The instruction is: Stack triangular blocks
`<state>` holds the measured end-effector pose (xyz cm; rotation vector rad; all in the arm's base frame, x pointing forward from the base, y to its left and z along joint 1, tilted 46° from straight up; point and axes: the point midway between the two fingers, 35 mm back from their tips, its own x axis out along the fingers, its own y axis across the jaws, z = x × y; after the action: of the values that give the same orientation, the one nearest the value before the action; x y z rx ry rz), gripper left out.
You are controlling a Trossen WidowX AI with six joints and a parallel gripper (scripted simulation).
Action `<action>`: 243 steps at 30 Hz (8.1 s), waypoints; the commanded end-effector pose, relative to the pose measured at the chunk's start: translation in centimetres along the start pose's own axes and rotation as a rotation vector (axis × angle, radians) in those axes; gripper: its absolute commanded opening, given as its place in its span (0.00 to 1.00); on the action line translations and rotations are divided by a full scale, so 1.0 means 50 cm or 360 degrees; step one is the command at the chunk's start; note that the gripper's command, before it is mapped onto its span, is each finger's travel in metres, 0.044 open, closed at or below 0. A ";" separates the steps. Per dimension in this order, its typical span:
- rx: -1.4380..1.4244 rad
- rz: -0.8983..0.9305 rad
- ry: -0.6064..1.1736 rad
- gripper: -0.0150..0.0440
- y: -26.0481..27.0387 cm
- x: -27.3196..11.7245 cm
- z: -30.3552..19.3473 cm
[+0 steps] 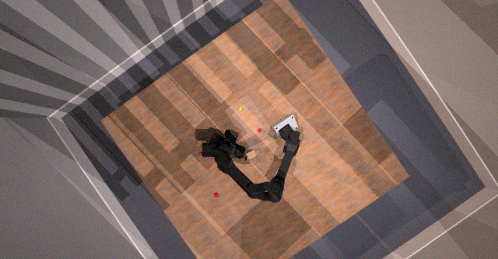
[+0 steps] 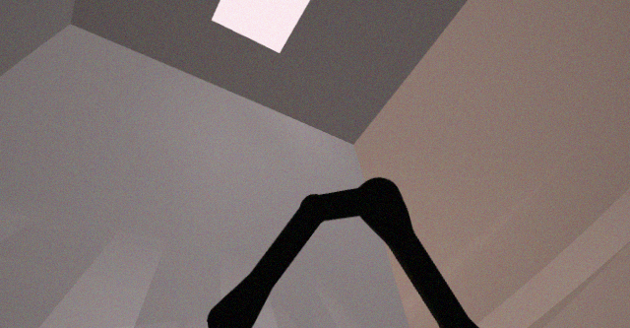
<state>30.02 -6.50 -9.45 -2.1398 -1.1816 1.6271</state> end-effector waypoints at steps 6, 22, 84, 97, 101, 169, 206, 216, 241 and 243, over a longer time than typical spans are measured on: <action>0.0018 -0.0023 0.0000 0.25 -0.005 0.015 0.007; 0.0018 -0.0023 0.0000 0.25 -0.005 0.015 0.007; -0.0019 -0.0030 -0.0696 1.00 -0.001 -0.162 -0.109; -0.0019 -0.0030 -0.0696 1.00 0.002 -0.130 -0.098; -0.0019 -0.0030 -0.0695 1.00 0.003 -0.117 -0.093; -0.0019 -0.0034 -0.0695 0.42 -0.005 0.020 -0.024; -0.0002 -0.0028 0.0409 0.25 0.001 -0.038 0.060; 0.0004 -0.0026 0.0821 0.25 0.002 -0.041 0.097; -0.0005 -0.0019 0.1257 0.79 0.003 -0.038 0.136; -0.0005 -0.0019 0.1257 0.88 0.003 -0.038 0.136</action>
<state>23.95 -9.87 -10.71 -2.3928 -0.9119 0.6171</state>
